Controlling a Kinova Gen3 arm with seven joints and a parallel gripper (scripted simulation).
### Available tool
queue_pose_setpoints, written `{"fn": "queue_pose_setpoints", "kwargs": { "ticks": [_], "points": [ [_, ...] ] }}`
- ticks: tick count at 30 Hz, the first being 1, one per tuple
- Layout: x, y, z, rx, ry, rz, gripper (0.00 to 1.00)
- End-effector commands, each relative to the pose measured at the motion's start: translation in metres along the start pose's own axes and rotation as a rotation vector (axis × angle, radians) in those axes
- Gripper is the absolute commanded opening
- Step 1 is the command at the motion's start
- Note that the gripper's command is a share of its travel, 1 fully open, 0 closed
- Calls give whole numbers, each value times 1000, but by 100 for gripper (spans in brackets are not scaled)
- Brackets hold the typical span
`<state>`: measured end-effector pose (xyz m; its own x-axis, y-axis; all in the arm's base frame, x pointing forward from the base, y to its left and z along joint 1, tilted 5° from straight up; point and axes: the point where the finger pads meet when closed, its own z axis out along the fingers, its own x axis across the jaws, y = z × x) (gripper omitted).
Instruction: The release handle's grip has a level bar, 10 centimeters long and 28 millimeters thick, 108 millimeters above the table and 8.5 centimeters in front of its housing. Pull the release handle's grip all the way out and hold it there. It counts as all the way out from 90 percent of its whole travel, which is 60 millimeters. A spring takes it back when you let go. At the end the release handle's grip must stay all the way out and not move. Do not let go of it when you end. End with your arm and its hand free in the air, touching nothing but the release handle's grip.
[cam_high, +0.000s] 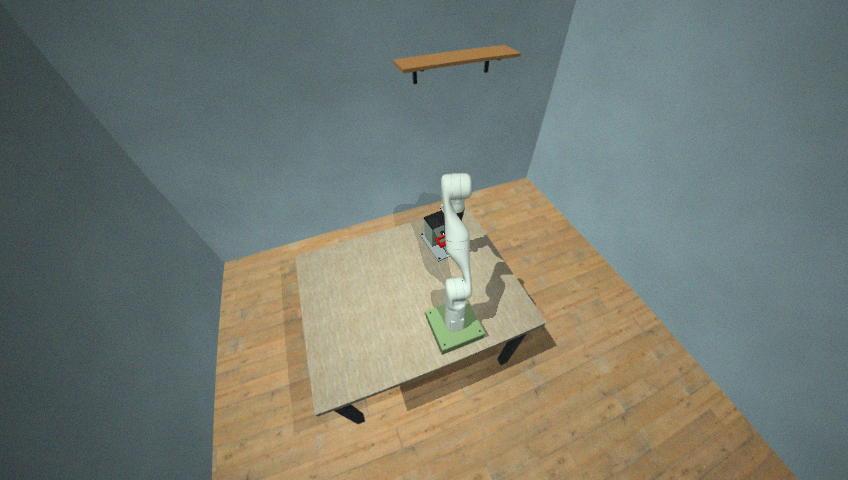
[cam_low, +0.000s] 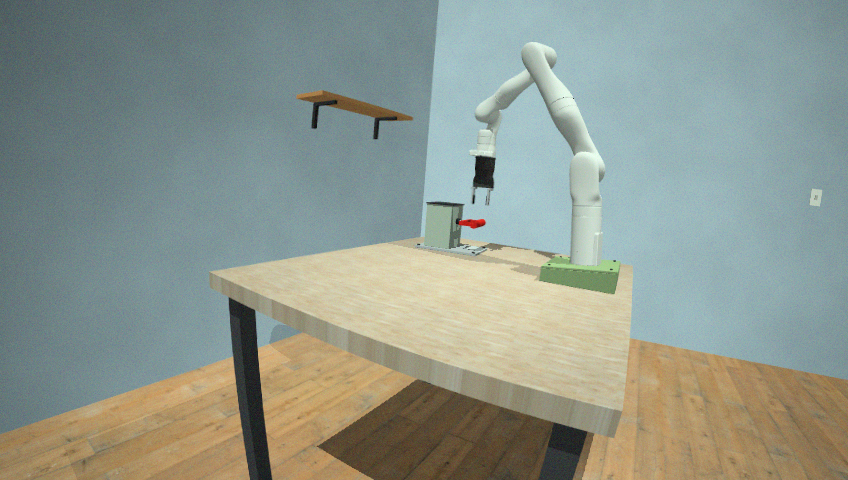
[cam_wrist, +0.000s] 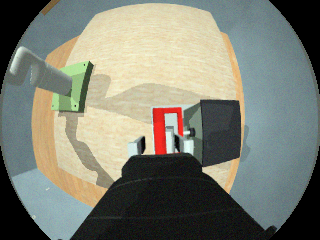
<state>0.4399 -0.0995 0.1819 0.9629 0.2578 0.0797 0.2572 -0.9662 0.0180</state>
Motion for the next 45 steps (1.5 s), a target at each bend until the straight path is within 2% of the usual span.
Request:
{"fn": "queue_pose_setpoints", "kwargs": {
  "ticks": [1, 4, 5, 45],
  "points": [
    [2, -5, -1, 2, 1, -23, 100],
    [2, -5, -1, 2, 1, -23, 100],
    [2, -5, -1, 2, 1, -23, 0],
    [2, -5, -1, 2, 1, -23, 0]
  ]
}}
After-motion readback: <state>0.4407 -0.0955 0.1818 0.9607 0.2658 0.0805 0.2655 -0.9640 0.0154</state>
